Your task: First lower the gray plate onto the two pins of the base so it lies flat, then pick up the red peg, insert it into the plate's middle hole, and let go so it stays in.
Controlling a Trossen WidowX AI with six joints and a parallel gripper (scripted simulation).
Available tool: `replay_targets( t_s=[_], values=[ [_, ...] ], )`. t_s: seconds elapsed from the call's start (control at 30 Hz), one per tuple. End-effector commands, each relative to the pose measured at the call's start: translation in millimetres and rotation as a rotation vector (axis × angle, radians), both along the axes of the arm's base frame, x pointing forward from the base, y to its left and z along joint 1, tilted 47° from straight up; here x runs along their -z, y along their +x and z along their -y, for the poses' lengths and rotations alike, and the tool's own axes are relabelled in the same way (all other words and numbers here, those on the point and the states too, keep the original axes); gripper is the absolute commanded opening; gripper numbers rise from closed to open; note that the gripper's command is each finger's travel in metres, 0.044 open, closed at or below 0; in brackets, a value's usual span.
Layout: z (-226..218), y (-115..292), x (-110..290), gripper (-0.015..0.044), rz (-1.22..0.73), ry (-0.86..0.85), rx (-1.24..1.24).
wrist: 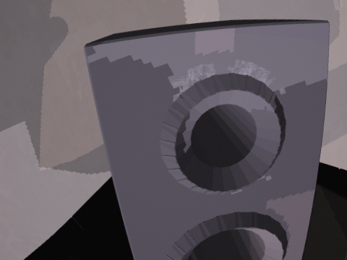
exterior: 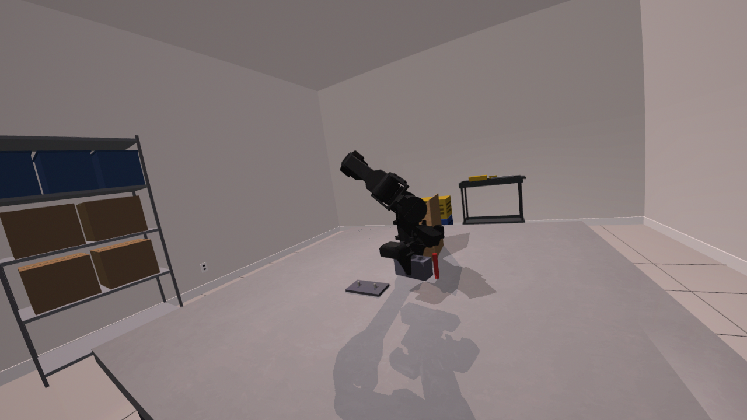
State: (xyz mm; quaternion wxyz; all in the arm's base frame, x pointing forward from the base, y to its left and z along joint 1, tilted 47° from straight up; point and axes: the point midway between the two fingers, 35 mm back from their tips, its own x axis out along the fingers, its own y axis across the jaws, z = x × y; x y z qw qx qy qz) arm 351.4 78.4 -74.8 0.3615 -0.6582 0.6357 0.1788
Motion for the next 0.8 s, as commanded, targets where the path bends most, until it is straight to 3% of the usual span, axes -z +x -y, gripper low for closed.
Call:
replay_targets(
  t_s=[0.0,0.77],
  values=[
    [-8.8,-2.0,-8.5,0.0,0.001,0.006,0.005],
    [-42.6,-16.0,-52.7,0.0,-0.004,0.002,0.002]
  ],
)
